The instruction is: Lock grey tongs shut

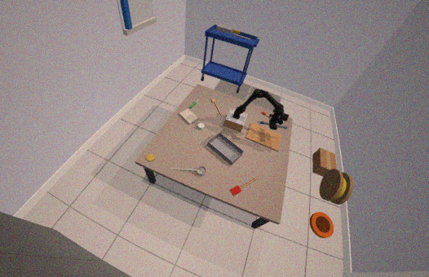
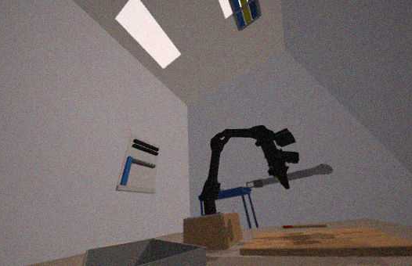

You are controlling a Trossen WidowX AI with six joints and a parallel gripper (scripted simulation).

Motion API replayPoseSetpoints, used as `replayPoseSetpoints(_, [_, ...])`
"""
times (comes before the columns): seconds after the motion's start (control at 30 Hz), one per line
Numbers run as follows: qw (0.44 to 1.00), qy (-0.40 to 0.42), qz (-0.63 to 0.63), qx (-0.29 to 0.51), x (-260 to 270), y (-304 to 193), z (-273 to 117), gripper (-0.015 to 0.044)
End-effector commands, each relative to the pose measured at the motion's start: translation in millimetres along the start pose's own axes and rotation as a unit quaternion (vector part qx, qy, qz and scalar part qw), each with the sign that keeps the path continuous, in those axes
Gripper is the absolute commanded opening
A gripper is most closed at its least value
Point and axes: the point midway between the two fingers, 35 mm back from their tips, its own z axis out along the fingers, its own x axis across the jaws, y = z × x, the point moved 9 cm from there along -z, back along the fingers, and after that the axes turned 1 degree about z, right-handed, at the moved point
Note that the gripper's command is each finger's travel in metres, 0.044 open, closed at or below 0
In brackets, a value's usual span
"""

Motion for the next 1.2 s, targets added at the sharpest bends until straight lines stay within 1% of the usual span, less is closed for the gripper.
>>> replayPoseSetpoints(0.0, [1.000,0.005,0.002,-0.021,-1.8,-4.3,3.1,-0.0150])
replayPoseSetpoints(0.57, [0.987,0.019,0.018,-0.158,-9.0,-25.6,21.7,-0.0150])
replayPoseSetpoints(1.17, [0.954,0.022,0.018,-0.297,-10.8,-56.8,36.9,-0.0150])
